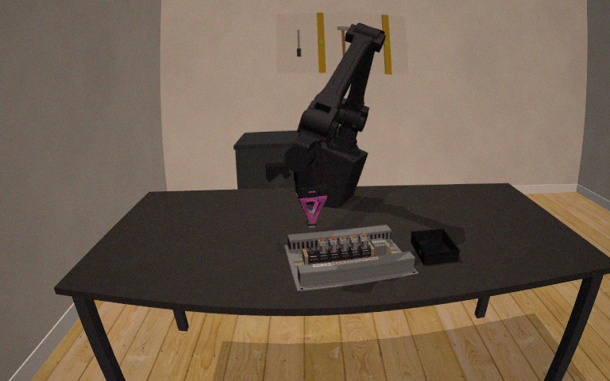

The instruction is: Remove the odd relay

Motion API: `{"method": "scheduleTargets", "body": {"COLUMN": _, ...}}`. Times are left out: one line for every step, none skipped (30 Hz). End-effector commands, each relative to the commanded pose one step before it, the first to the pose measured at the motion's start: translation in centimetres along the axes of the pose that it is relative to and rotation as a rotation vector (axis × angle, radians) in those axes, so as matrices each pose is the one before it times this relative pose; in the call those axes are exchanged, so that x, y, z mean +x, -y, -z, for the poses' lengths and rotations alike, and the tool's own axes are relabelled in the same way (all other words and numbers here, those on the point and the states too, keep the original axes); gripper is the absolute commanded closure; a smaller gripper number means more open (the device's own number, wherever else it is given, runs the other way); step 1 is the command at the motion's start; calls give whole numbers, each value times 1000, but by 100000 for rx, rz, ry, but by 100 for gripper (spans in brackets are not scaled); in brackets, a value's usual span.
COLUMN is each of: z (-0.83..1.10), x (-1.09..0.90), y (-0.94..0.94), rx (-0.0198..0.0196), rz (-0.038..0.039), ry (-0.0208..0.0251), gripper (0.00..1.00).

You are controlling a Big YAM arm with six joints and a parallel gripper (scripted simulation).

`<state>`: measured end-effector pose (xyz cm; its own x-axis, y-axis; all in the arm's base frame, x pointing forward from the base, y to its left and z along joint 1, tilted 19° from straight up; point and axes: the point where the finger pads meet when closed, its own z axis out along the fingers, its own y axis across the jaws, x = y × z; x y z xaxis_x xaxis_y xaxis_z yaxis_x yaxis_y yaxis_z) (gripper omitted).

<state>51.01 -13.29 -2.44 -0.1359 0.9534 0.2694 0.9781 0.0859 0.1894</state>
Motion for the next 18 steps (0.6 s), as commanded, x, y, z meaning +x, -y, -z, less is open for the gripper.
{"method": "scheduleTargets", "body": {"z": 1595, "x": -1682, "y": -1385, "rx": -3094, "rz": -290, "ry": 1755, "gripper": 100}}
{"method": "scheduleTargets", "body": {"z": -109, "x": -4, "y": 78, "rx": 221, "rz": -183, "ry": -104, "gripper": 100}}
{"method": "scheduleTargets", "body": {"z": -93, "x": -9, "y": 55, "rx": 143, "rz": -154, "ry": -65, "gripper": 100}}
{"method": "scheduleTargets", "body": {"z": -79, "x": -8, "y": 46, "rx": 118, "rz": -134, "ry": -54, "gripper": 100}}
{"method": "scheduleTargets", "body": {"z": -67, "x": -7, "y": 39, "rx": 100, "rz": -114, "ry": -45, "gripper": 100}}
{"method": "scheduleTargets", "body": {"z": -57, "x": -6, "y": 33, "rx": 85, "rz": -97, "ry": -39, "gripper": 100}}
{"method": "scheduleTargets", "body": {"z": -49, "x": -5, "y": 28, "rx": 73, "rz": -82, "ry": -33, "gripper": 100}}
{"method": "scheduleTargets", "body": {"z": -18, "x": -1, "y": 12, "rx": 21, "rz": -54, "ry": -7, "gripper": 100}}
{"method": "scheduleTargets", "body": {"z": 54, "x": 8, "y": -24, "rx": -103, "rz": 1, "ry": 56, "gripper": 100}}
{"method": "scheduleTargets", "body": {"z": 0, "x": 0, "y": 0, "rx": 0, "rz": 0, "ry": 0, "gripper": 100}}
{"method": "scheduleTargets", "body": {"z": 0, "x": 0, "y": 0, "rx": 0, "rz": 0, "ry": 0, "gripper": 100}}
{"method": "scheduleTargets", "body": {"z": 190, "x": 27, "y": -91, "rx": -342, "rz": 99, "ry": 177, "gripper": 100}}
{"method": "scheduleTargets", "body": {"z": 167, "x": 23, "y": -80, "rx": -301, "rz": 88, "ry": 156, "gripper": 100}}
{"method": "scheduleTargets", "body": {"z": 142, "x": 20, "y": -68, "rx": -256, "rz": 75, "ry": 132, "gripper": 100}}
{"method": "scheduleTargets", "body": {"z": 121, "x": 17, "y": -58, "rx": -217, "rz": 64, "ry": 112, "gripper": 100}}
{"method": "scheduleTargets", "body": {"z": 103, "x": 14, "y": -49, "rx": -184, "rz": 54, "ry": 95, "gripper": 100}}
{"method": "scheduleTargets", "body": {"z": 87, "x": 12, "y": -42, "rx": -157, "rz": 46, "ry": 81, "gripper": 100}}
{"method": "scheduleTargets", "body": {"z": 74, "x": 10, "y": -36, "rx": -134, "rz": 39, "ry": 69, "gripper": 100}}
